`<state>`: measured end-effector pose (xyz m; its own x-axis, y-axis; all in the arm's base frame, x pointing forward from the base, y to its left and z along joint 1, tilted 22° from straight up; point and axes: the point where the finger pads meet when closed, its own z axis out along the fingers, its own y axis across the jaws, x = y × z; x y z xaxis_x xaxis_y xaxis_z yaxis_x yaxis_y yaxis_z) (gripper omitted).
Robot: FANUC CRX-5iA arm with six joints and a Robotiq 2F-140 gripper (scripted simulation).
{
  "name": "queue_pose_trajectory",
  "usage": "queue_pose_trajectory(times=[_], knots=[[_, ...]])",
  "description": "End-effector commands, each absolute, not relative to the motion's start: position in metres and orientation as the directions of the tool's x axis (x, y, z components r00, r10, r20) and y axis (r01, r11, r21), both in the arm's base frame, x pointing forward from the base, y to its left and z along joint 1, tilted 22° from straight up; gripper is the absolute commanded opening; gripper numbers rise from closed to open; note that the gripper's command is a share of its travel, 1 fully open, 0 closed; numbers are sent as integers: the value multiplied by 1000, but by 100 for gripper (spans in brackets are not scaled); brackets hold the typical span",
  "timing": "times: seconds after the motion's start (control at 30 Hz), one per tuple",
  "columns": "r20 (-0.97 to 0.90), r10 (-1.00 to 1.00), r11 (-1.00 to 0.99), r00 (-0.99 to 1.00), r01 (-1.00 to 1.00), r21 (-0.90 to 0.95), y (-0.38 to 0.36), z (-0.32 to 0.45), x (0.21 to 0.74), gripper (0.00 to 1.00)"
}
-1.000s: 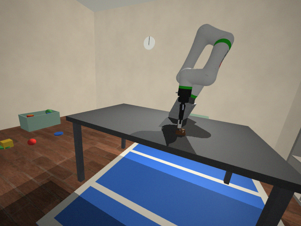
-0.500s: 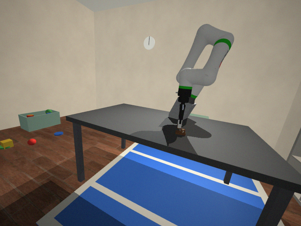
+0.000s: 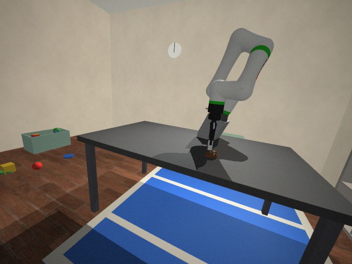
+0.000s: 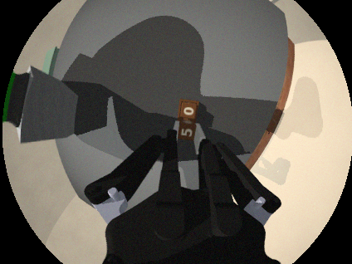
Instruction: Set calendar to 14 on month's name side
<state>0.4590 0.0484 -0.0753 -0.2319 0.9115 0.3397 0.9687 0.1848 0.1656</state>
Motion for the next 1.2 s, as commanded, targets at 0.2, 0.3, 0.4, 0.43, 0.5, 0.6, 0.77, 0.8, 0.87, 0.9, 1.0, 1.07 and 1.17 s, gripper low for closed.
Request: queue_pose_trajectory(times=[0.2,0.3,0.4,0.43,0.5,0.6,0.77,0.8,0.87,0.9,1.0,1.07,1.17], knots=[[340,912,185,-232,969,166,50,-80,460,16],[340,912,185,-232,969,166,51,-82,460,16],[340,912,185,-232,969,166,52,-85,460,16],[340,912,185,-232,969,166,52,-86,460,16],[340,912,185,-232,969,166,53,-87,460,16],[340,912,185,-232,969,166,53,-88,460,16],[340,912,185,-232,969,166,55,-92,461,16],[340,912,185,-232,969,166,55,-92,461,16],[340,912,185,-232,969,166,55,-93,461,16],[340,912,185,-232,969,166,56,-94,461,16],[340,912,185,-232,969,166,56,-94,461,16],[340,912,185,-232,969,166,56,-95,461,16],[340,912,185,-232,969,166,56,-95,461,16]])
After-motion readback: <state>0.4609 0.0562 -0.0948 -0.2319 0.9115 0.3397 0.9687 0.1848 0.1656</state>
